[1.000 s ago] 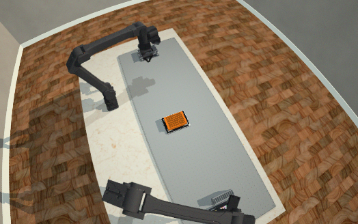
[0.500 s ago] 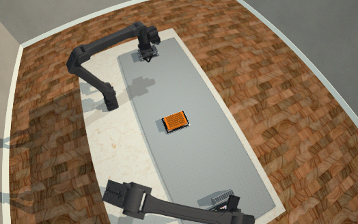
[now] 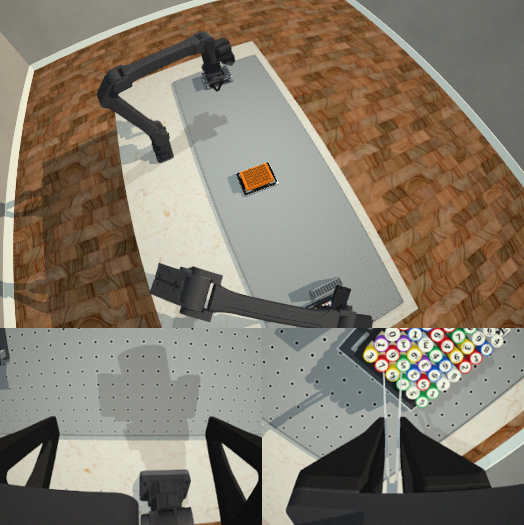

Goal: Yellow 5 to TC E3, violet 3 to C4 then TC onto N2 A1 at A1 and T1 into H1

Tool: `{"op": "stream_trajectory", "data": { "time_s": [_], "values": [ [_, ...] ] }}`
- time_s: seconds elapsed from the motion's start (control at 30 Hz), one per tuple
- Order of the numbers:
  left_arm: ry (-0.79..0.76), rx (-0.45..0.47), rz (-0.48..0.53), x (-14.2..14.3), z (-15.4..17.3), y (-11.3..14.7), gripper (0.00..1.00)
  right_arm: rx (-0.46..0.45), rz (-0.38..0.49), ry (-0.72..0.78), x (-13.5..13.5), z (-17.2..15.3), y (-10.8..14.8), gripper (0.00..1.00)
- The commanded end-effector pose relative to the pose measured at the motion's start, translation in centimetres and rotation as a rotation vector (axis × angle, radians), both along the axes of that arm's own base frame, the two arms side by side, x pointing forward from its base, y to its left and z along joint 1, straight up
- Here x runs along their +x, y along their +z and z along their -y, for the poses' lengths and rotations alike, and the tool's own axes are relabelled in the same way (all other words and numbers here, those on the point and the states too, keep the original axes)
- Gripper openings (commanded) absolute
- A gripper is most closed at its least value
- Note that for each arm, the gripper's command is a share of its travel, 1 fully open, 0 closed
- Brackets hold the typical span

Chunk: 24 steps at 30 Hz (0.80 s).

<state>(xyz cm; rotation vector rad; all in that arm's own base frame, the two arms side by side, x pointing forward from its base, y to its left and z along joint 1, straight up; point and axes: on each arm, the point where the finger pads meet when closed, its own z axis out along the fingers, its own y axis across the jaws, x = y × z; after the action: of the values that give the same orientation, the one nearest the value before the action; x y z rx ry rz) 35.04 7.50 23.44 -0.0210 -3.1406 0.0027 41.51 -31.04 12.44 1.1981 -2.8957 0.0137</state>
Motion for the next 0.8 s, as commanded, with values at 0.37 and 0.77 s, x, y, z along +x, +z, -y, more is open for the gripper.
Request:
{"op": "stream_trajectory", "data": {
  "time_s": [0.37, 0.77],
  "values": [
    [-0.001, 0.009, 0.036, 0.89, -0.18, 1.39, 1.0, -0.008, 0.016, 0.013, 0.84, 0.31, -0.4, 0.11],
    [-0.001, 0.009, 0.036, 0.89, -0.18, 1.39, 1.0, 0.004, 0.0, 0.013, 0.33, -0.07, -0.99, 0.11]
  ]
}}
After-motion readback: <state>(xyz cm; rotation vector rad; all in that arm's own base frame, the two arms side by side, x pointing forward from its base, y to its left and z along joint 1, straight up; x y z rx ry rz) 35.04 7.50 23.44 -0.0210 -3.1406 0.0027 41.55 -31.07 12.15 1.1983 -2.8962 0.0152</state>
